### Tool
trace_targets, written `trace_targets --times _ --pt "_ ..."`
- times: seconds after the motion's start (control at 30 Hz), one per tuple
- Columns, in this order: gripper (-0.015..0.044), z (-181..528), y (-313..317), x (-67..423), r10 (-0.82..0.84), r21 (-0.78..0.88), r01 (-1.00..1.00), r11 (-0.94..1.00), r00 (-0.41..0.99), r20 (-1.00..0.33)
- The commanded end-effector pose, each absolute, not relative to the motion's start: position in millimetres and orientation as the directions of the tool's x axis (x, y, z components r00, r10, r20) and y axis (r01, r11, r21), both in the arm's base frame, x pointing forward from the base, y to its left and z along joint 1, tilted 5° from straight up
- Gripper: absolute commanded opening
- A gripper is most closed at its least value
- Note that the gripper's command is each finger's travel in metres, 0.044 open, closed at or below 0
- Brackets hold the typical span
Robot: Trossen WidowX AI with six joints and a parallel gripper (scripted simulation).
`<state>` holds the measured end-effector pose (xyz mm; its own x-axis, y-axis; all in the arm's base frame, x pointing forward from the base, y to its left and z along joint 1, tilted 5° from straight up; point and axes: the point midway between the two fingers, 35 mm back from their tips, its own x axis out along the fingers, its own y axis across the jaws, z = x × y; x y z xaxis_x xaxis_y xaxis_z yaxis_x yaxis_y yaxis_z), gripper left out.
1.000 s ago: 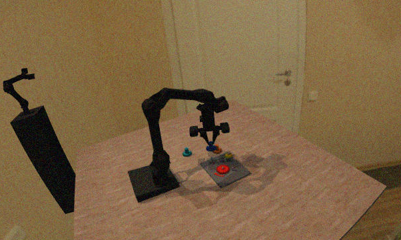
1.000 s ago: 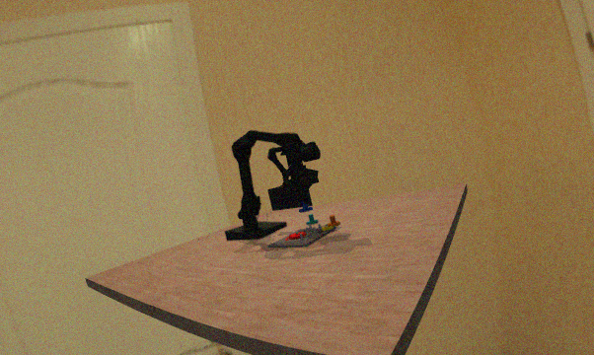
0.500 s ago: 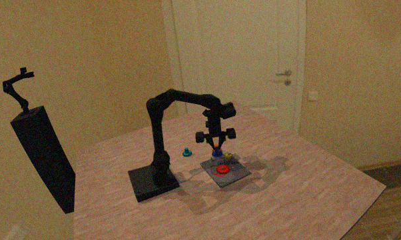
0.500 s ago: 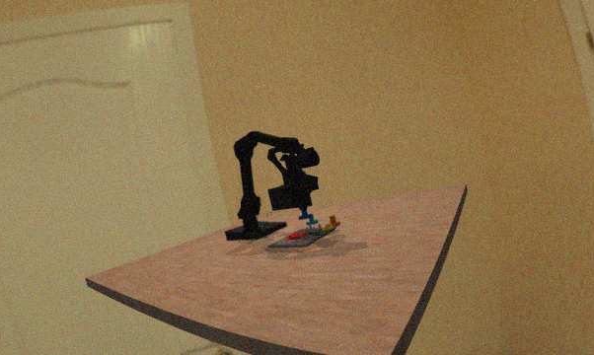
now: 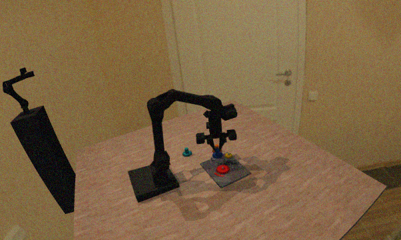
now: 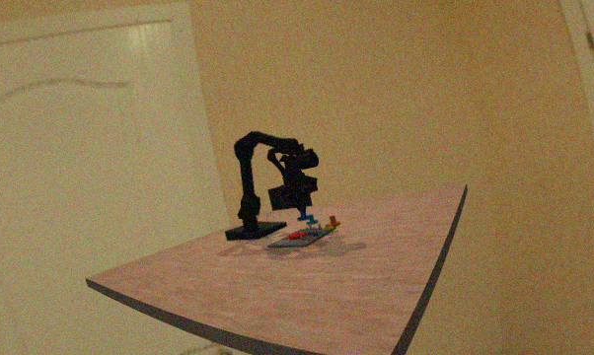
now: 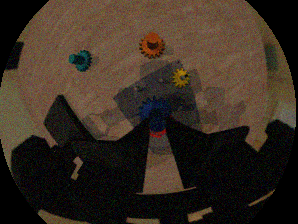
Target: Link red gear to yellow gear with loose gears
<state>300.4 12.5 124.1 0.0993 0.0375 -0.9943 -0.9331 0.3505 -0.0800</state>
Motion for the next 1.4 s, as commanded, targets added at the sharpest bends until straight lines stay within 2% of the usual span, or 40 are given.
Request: trace_targets --times 0.0,1.07,1.37 --pt "0.0000 126.3 12.8 301.4 0.041 -0.083 -0.935 0.345 0.104 -0.994" --pt "0.0000 125.8 12.9 301.6 0.041 -0.084 -0.935 0.343 0.104 -0.994" --pt "0.0000 116.6 13.6 302.3 0.041 -0.091 -0.968 0.235 0.104 -0.994"
